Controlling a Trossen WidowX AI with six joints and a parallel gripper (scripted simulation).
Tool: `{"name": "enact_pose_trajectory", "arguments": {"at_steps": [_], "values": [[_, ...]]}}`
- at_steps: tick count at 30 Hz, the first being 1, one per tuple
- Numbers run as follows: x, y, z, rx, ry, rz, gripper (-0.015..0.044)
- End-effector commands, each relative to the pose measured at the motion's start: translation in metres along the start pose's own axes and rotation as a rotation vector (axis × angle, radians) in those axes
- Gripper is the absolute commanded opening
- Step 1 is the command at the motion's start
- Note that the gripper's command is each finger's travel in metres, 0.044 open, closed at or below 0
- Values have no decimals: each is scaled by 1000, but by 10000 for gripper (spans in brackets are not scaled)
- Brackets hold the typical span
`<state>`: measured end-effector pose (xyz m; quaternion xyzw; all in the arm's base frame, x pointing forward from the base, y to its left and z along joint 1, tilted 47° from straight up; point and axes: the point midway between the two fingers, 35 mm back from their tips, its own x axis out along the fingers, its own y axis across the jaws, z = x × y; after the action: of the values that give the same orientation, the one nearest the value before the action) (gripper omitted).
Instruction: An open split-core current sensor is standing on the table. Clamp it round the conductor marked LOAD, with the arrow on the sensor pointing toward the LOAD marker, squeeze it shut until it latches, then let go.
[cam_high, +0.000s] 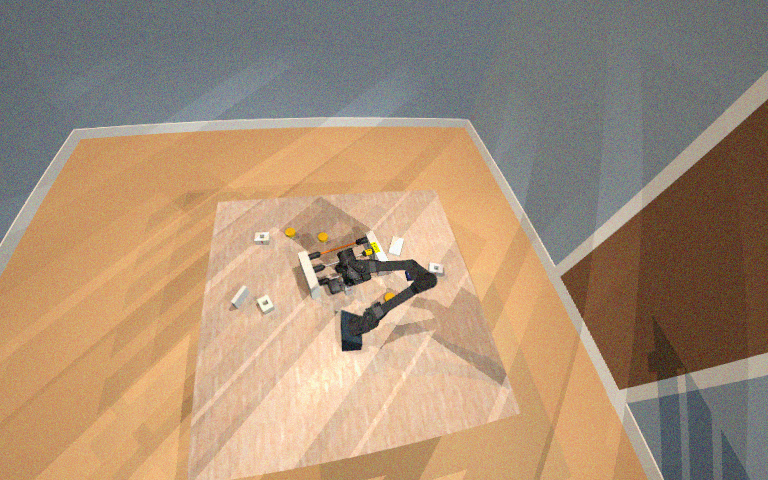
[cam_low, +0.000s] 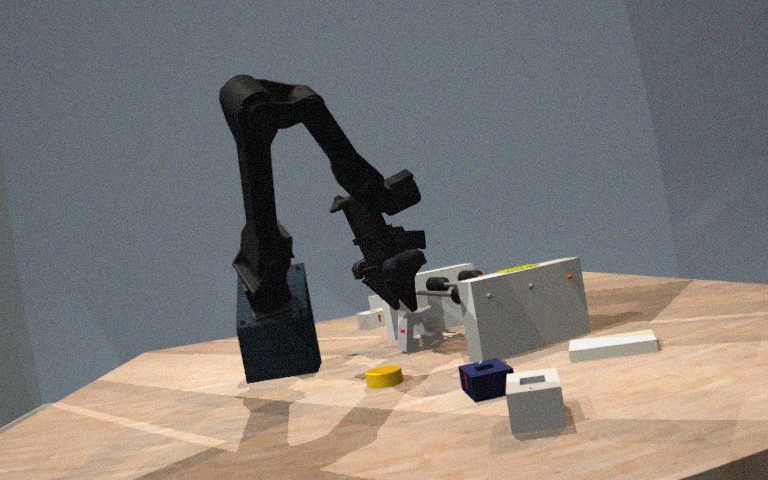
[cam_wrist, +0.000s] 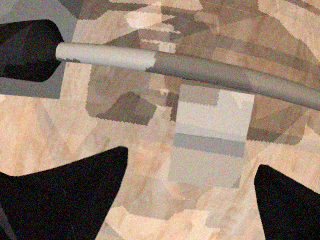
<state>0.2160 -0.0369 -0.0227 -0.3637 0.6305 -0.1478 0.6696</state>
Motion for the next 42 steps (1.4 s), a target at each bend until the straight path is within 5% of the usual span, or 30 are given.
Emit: {"name": "enact_pose_trajectory", "arguments": {"at_steps": [1, 5, 8, 23, 29, 42], "values": [[8, -1, -2, -5, 4, -5, 321], [12, -1, -3, -5, 4, -7, 321], [7, -1, -1, 0, 2, -2, 243], [7, -1, -1, 0, 2, -2, 143], [3, 0, -11, -2, 3, -3, 0], [-6, 1, -43, -6, 6, -6, 0]]}}
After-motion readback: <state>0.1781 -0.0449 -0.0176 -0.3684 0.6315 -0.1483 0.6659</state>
